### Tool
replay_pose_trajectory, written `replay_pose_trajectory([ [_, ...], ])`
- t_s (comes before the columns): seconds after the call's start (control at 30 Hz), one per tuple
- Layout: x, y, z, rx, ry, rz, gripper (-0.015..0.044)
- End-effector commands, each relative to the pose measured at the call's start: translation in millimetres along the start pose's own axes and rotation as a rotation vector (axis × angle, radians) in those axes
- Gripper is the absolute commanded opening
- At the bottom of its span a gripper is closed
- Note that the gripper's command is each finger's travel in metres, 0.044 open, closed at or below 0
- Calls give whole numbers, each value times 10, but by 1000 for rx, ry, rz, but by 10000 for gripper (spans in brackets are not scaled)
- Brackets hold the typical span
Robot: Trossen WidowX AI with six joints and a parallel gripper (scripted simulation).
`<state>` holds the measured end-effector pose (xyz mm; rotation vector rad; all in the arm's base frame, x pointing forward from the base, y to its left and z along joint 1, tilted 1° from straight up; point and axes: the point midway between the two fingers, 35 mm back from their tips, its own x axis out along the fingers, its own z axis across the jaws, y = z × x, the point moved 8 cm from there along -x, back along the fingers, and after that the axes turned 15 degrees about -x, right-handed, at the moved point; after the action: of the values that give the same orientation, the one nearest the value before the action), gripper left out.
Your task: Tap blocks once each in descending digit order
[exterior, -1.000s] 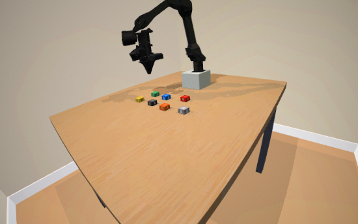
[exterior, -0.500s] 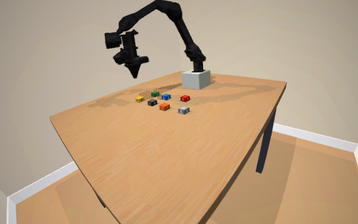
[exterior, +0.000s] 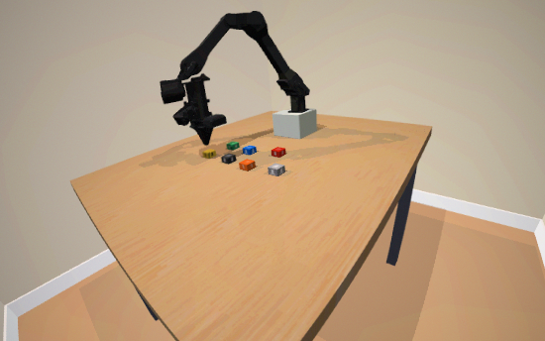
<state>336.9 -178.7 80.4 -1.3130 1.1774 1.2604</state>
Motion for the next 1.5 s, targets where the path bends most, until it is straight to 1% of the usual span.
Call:
replay_pose_trajectory([
  [0.0, 19, -3, -7, -3, 7, -8, 20],
  [0.57, 287, -3, -8, -3, 7, -7, 20],
  [0.77, 297, -3, -8, -3, 7, -7, 20],
  [0.87, 31, -4, -7, -3, 7, -8, 20],
  [0.9, -4, -2, -7, -3, 7, -8, 20],
  [1.1, -36, -5, -9, -3, 7, -8, 20],
  [1.13, -134, -14, -14, -3, 7, -8, 20],
  [1.23, -679, -11, -11, -3, 7, -8, 20],
  [1.27, -780, -2, -5, -3, 7, -8, 20],
  [1.47, -814, 1, -3, -3, 7, -8, 20],
])
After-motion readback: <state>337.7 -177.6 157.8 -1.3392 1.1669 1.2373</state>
